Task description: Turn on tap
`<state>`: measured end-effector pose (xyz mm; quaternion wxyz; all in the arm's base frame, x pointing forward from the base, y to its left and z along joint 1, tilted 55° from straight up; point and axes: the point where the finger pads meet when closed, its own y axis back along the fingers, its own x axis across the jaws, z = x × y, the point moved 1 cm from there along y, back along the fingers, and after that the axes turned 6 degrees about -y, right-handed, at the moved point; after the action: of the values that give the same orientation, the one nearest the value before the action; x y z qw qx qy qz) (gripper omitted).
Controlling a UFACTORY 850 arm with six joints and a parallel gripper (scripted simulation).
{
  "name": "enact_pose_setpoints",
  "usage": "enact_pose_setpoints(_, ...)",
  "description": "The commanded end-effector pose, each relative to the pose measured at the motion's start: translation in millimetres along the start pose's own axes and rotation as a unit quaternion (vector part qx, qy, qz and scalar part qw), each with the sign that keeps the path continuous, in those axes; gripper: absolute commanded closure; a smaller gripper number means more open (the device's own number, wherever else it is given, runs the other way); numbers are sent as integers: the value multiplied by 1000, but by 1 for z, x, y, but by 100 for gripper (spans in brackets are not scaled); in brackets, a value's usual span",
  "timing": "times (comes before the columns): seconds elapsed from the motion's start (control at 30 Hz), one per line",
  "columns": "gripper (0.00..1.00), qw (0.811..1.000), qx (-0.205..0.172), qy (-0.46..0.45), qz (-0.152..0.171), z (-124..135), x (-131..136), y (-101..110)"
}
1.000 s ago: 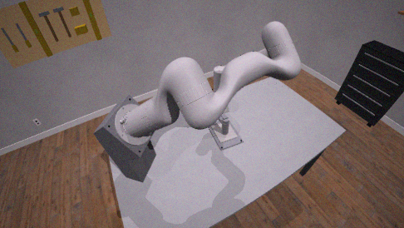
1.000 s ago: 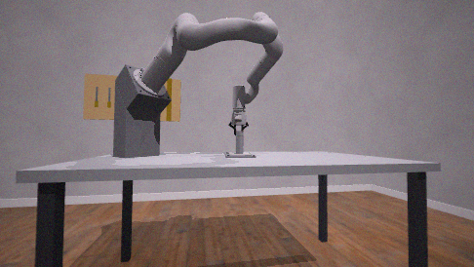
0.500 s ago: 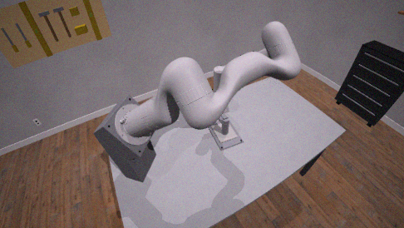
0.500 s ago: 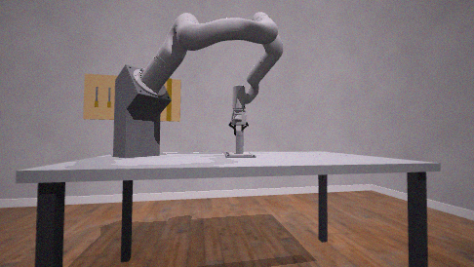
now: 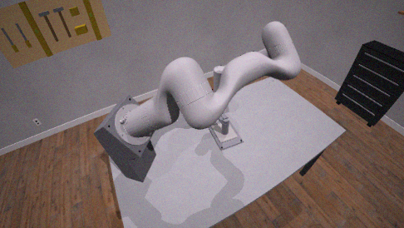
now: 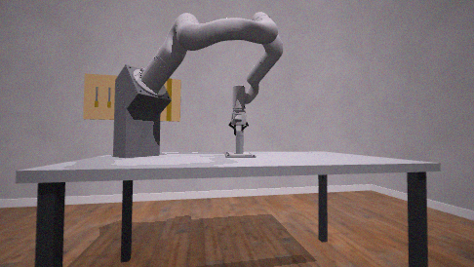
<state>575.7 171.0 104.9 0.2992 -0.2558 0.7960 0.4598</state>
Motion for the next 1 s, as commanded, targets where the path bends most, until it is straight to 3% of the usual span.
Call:
enact_pose_setpoints(0.0, 100, 1000, 0, 0, 0, 0, 0, 0)
enact_pose_setpoints(0.3, 100, 1000, 0, 0, 0, 0, 0, 3)
enact_pose_setpoints(0.97, 100, 1000, 0, 0, 0, -12, -2, 35)
